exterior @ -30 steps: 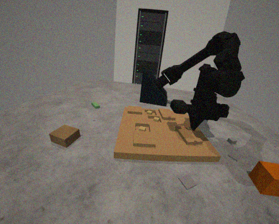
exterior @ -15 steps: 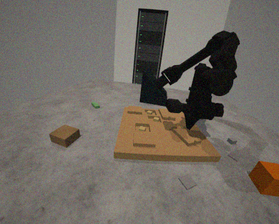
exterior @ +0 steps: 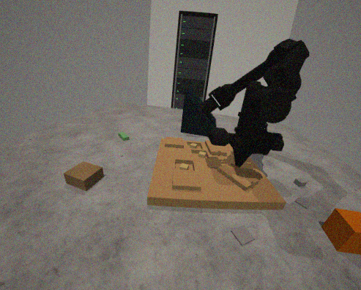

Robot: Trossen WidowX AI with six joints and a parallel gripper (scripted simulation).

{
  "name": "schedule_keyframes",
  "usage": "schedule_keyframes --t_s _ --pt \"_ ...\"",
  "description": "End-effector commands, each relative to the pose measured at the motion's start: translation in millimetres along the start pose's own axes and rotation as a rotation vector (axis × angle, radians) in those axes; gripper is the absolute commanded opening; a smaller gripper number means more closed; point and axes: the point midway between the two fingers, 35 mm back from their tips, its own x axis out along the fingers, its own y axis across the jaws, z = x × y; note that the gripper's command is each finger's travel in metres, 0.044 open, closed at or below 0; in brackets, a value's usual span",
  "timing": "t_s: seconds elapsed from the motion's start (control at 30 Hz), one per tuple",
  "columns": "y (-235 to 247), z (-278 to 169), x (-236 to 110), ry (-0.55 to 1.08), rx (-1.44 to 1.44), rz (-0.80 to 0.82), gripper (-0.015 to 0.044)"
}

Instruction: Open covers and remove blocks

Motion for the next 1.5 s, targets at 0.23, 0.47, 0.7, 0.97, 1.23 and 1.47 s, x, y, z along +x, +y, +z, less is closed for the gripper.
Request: schedule_keyframes --t_s 0.23,0.47,0.7,0.97,1.23,1.47 --pt "-14.2 2.8 1.2 0.002 -0.001 0.002 0.0000" --pt "-19.6 4.7 1.2 0.002 -0.001 0.002 0.0000" --pt "-27.7 8.7 1.2 0.002 -0.001 0.001 0.0000" --pt "-36.2 12.8 1.2 0.002 -0.002 0.001 0.0000" --pt "-42.1 18.2 1.1 0.002 -0.002 0.001 0.0000" --pt "-49.1 24.2 1.0 0.001 -0.002 0.000 0.0000"
